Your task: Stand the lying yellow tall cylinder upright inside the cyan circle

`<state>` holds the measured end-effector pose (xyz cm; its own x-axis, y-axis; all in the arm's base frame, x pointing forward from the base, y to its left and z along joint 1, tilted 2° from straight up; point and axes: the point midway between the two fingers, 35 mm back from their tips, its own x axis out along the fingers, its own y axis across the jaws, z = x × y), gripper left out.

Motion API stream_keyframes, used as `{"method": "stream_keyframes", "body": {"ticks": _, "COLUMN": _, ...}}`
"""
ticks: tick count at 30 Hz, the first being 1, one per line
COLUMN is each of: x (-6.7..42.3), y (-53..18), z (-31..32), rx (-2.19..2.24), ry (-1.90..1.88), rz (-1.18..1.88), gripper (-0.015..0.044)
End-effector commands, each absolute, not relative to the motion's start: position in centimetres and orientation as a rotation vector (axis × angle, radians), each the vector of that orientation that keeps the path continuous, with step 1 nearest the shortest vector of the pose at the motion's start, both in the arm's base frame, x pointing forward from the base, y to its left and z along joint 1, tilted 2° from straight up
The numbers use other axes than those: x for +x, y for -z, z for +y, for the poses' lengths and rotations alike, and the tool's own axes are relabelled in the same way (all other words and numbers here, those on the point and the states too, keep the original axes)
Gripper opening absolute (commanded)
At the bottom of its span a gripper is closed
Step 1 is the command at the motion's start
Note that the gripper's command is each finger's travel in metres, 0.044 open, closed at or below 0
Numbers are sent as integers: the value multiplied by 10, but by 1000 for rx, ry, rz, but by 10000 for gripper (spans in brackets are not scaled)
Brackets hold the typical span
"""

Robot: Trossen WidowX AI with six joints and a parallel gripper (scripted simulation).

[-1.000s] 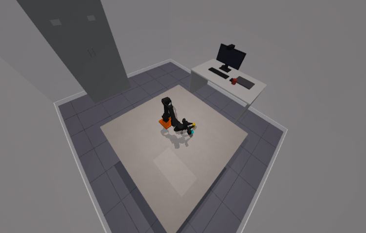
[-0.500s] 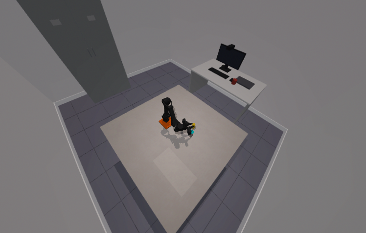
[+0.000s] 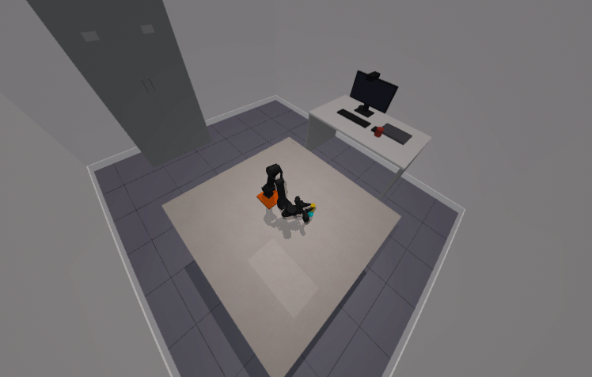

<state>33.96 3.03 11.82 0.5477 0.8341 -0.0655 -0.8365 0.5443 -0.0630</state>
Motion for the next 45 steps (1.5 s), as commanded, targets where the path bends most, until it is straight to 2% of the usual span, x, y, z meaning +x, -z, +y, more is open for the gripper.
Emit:
{"method": "stream_keyframes", "body": {"ticks": 1, "x": 337, "y": -105, "z": 32, "rx": -75, "ry": -995, "rz": 39, "gripper": 105}}
{"method": "stream_keyframes", "body": {"ticks": 19, "x": 332, "y": -60, "z": 31, "rx": -84, "ry": -993, "rz": 34, "gripper": 105}}
{"method": "stream_keyframes", "body": {"ticks": 31, "x": 332, "y": -58, "z": 31, "rx": -85, "ry": -993, "rz": 34, "gripper": 105}}
{"method": "stream_keyframes", "body": {"ticks": 42, "x": 332, "y": -58, "z": 31, "rx": -85, "ry": -993, "rz": 34, "gripper": 394}}
{"method": "stream_keyframes", "body": {"ticks": 45, "x": 332, "y": -58, "z": 31, "rx": -85, "ry": -993, "rz": 34, "gripper": 400}}
